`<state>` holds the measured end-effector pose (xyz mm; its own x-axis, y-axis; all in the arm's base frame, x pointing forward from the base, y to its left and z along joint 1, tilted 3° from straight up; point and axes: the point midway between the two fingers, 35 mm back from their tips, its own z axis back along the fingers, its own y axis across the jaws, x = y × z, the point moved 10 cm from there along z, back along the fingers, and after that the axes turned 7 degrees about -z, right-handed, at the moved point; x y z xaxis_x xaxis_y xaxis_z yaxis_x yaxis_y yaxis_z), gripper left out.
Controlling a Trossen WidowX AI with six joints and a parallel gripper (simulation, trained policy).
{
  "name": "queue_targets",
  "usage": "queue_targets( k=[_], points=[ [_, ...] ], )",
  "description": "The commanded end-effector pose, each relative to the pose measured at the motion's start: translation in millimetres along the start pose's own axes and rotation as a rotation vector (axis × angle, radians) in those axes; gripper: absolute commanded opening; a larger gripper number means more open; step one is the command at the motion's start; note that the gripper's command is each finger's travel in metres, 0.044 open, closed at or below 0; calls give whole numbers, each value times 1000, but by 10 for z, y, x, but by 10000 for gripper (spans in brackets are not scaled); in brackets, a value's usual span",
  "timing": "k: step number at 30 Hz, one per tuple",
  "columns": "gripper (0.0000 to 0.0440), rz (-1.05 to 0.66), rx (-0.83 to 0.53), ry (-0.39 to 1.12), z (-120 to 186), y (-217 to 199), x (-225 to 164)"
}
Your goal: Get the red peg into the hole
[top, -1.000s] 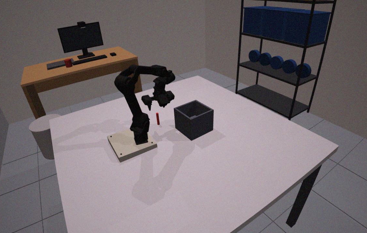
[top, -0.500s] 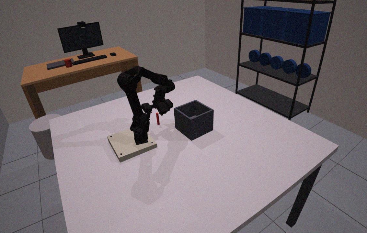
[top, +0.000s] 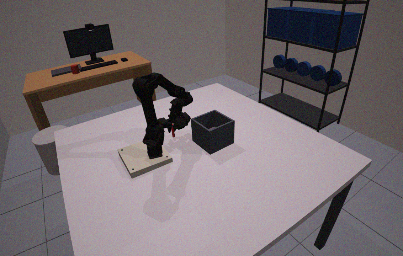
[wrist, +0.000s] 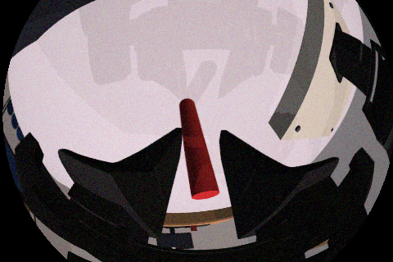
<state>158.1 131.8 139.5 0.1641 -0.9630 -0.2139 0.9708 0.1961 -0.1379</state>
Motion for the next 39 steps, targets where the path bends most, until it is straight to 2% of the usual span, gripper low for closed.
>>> queue_targets(
  k=[1,3,19,29,39],
  points=[
    [31,30,-4,-1,-39,38,-19],
    [0,45,-4,5,-32,43,-35],
    [0,90,138,158,401,45,-167],
    [0,151,264,199,839,13,-184],
    [0,199,409,157,1350,-65,-68]
  ],
)
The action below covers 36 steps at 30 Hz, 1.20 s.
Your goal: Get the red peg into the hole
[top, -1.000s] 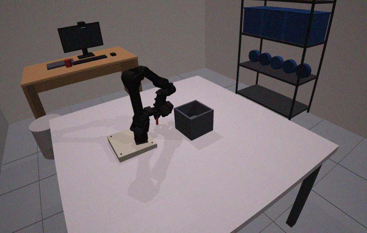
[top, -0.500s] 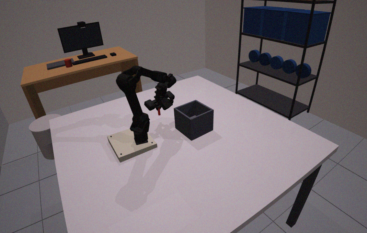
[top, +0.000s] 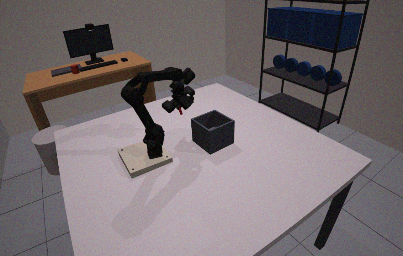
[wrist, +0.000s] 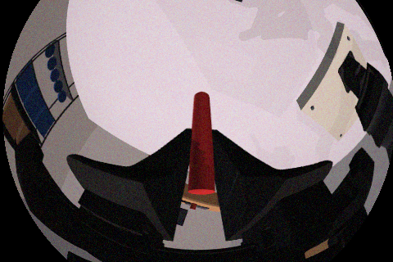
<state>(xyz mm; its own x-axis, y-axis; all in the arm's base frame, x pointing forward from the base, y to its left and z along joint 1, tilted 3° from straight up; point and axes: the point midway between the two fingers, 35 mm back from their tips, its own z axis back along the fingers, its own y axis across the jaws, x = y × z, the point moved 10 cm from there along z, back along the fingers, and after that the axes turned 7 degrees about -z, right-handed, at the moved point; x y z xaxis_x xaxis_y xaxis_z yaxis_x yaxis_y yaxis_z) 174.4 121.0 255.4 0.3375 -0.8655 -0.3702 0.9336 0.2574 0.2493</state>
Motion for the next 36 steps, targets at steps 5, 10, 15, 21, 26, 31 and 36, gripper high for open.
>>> queue_targets(
  k=[5,10,15,21,26,31,36],
  points=[
    [0,40,119,-74,451,70,66],
    [0,43,163,-141,668,114,148],
    [0,27,182,-209,804,156,268],
    [0,-10,159,-275,866,194,446],
    [0,-45,118,-307,854,233,609],
    [0,-73,83,-321,833,286,764],
    [0,-96,53,-324,806,341,909]
  ],
)
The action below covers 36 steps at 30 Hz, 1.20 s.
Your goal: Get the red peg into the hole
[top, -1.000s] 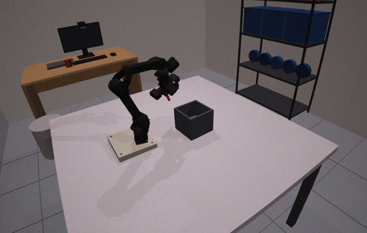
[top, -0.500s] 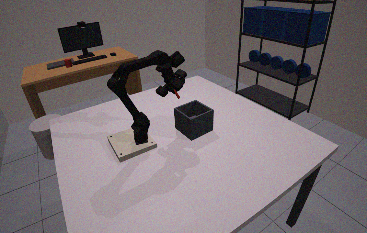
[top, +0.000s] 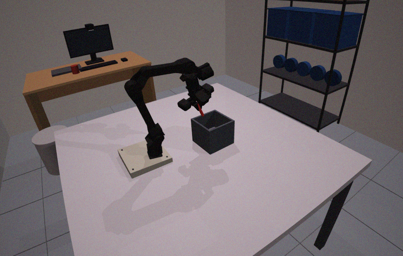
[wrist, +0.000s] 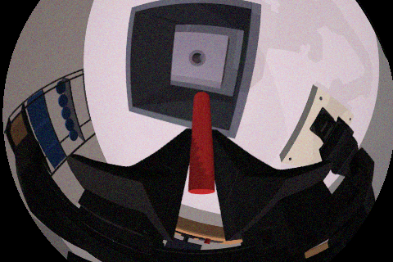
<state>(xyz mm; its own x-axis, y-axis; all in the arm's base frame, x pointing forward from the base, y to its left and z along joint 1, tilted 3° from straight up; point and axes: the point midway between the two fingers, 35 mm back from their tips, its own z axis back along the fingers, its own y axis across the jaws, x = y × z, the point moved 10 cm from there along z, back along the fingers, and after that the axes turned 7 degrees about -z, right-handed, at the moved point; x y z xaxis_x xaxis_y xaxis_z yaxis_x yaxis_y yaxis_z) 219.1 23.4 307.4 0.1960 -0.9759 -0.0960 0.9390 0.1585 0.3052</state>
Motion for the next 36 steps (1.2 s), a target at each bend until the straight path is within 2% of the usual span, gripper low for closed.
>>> queue_targets(
  k=[1,18,36],
  points=[
    [0,-13,-35,-6,-77,61,111],
    [0,-37,-120,26,-484,223,448],
    [0,-4,-141,107,-967,338,561]
  ],
)
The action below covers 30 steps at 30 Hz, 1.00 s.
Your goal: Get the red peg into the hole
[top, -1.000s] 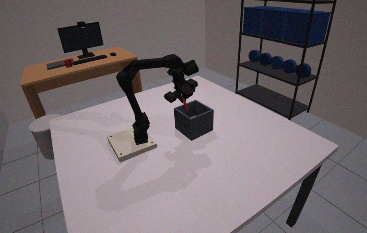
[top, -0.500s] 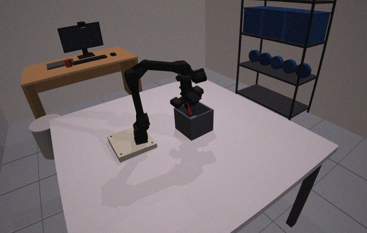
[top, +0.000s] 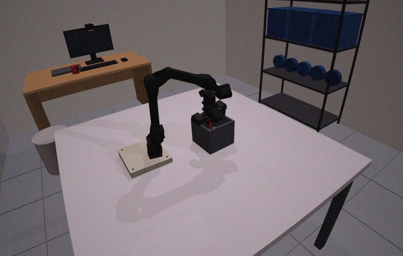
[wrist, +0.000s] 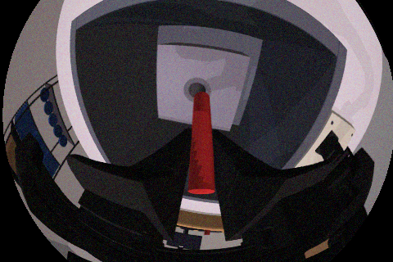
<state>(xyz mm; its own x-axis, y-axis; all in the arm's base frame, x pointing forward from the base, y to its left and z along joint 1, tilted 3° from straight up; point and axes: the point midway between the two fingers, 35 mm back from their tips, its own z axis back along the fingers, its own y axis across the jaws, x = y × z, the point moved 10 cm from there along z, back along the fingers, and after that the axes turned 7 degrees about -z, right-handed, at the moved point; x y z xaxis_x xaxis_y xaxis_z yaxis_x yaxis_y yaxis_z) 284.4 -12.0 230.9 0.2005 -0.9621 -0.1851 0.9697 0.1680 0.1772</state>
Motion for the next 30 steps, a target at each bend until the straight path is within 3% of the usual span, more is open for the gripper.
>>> queue_targets(
  k=[1,13,18,20,30],
  points=[
    [0,16,-12,20,-132,36,29],
    [3,69,-26,25,-427,96,86],
    [134,82,-48,25,-517,86,106],
    [166,84,-56,27,-534,88,103],
    [170,57,-73,100,-418,199,185]
  ],
)
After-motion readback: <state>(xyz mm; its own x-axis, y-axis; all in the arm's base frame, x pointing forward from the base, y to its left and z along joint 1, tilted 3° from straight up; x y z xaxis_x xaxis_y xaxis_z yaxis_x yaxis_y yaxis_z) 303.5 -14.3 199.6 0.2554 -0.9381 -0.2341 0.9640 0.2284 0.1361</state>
